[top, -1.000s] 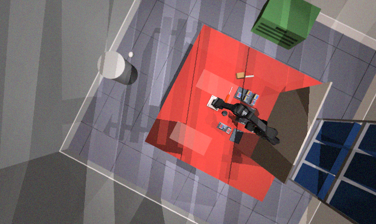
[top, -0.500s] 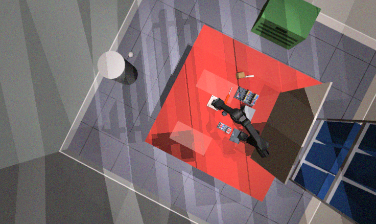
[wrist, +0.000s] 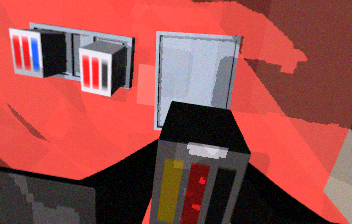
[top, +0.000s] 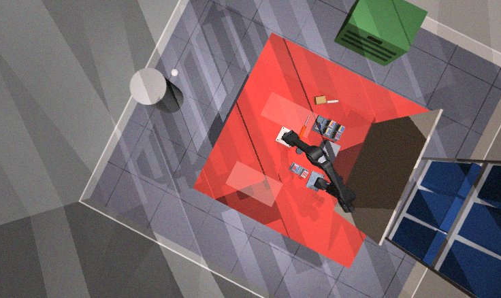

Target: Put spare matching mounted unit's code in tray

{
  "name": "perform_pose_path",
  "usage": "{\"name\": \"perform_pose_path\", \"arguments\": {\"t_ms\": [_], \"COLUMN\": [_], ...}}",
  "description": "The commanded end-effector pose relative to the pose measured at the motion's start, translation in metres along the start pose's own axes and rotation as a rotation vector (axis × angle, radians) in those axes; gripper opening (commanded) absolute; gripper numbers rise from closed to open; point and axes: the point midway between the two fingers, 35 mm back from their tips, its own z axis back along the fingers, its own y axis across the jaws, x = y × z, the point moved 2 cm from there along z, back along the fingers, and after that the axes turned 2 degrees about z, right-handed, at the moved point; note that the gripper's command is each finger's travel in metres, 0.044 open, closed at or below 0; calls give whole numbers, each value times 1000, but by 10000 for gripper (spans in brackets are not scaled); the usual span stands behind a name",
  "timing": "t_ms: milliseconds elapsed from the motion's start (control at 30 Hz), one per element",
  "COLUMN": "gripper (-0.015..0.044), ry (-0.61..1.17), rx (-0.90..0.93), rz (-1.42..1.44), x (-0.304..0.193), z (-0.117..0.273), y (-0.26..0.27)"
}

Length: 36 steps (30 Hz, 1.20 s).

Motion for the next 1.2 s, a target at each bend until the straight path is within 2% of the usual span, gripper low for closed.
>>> {"name": "perform_pose_path", "arguments": {"t_ms": [0, 1167], "gripper": [0, 0], "ry": [4, 4], "rx": [1, 1], "rz": [6, 6], "x": [-1, -4], "z": [-3, -27], "y": [0, -5]}}
